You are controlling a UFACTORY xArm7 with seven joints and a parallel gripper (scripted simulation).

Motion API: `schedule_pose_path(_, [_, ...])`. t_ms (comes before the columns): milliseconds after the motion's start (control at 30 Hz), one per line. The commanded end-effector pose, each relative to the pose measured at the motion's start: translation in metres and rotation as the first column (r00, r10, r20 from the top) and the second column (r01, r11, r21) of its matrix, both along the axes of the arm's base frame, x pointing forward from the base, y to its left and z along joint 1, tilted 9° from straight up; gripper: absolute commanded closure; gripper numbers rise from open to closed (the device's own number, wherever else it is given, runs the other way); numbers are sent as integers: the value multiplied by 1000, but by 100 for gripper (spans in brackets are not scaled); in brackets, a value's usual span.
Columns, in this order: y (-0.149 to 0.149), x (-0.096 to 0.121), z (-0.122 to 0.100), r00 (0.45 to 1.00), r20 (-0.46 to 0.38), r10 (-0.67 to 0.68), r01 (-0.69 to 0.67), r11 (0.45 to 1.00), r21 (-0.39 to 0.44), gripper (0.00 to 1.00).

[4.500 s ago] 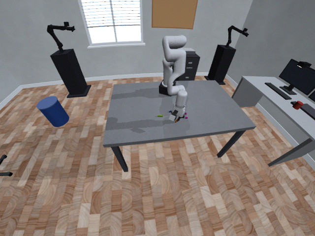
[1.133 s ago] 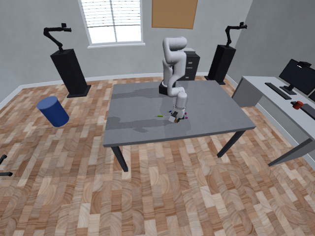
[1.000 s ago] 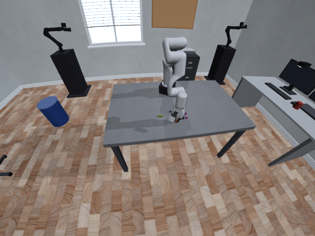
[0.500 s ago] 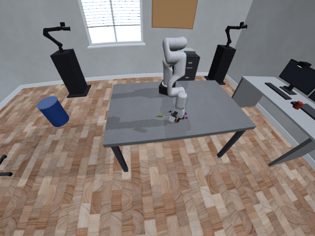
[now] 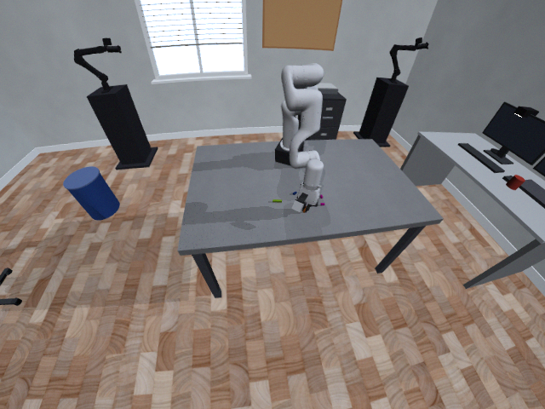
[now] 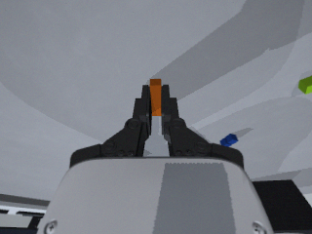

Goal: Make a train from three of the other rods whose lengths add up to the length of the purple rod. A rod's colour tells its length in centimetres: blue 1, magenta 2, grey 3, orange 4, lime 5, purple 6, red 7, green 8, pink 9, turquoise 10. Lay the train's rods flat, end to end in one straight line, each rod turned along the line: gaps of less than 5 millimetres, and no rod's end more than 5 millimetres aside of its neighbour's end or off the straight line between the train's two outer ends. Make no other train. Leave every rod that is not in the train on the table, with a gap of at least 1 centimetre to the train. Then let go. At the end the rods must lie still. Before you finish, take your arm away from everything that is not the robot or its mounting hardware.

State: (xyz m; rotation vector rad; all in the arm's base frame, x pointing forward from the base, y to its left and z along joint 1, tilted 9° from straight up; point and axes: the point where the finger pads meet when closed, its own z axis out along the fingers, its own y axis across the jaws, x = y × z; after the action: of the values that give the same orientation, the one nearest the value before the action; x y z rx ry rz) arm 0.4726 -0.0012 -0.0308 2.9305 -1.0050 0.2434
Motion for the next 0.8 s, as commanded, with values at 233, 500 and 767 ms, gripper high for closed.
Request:
schedule_pose_path(233, [0, 1, 1, 1000, 4, 0, 0, 1000, 0, 96])
schedule_pose_path(500, [0, 1, 1, 1000, 4, 0, 0, 1000, 0, 96])
schedule_pose_path(767, [1, 1, 6, 1000, 4, 0, 0, 1000, 0, 96])
